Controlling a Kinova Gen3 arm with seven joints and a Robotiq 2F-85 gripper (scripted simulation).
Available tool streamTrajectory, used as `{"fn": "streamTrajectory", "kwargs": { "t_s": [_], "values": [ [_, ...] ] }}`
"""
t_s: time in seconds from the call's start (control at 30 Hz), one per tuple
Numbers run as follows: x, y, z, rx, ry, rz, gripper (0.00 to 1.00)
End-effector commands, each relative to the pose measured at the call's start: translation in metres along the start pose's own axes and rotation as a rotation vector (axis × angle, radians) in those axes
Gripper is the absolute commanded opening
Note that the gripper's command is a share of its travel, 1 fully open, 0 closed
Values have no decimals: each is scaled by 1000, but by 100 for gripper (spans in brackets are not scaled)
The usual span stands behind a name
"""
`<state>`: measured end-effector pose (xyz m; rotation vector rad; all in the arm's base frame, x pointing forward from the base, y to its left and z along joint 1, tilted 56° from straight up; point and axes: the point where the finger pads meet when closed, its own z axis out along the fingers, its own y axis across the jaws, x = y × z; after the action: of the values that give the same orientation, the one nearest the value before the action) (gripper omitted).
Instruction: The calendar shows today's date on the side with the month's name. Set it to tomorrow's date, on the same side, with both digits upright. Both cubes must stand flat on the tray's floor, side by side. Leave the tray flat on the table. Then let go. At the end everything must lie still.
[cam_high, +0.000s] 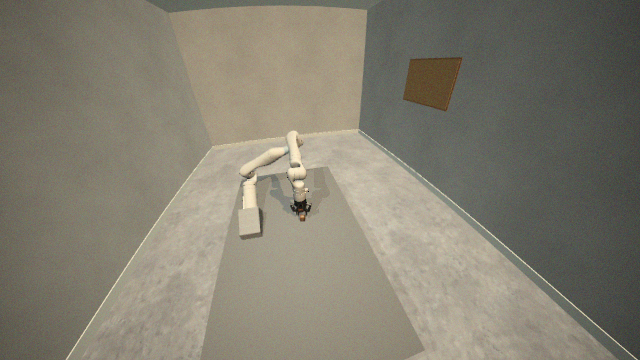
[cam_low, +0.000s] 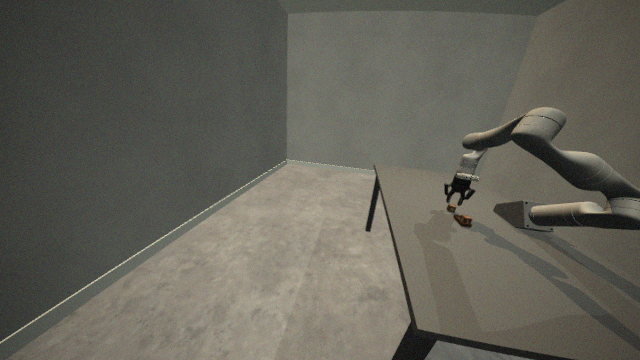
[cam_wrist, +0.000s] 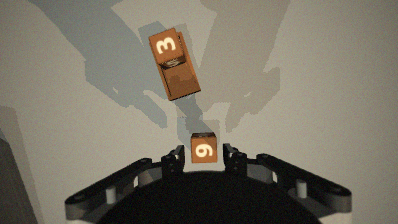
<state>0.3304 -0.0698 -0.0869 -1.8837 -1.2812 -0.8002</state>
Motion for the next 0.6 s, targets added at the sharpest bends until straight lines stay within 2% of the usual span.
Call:
{"fn": "streamTrajectory", "kwargs": {
  "t_s": [0.0, 0.37, 0.57],
  "values": [
    [0, 0, -1, -2, -1, 0, 48],
    [0, 0, 1, -2, -1, 0, 48],
    [0, 0, 9, -2, -1, 0, 48]
  ]
}}
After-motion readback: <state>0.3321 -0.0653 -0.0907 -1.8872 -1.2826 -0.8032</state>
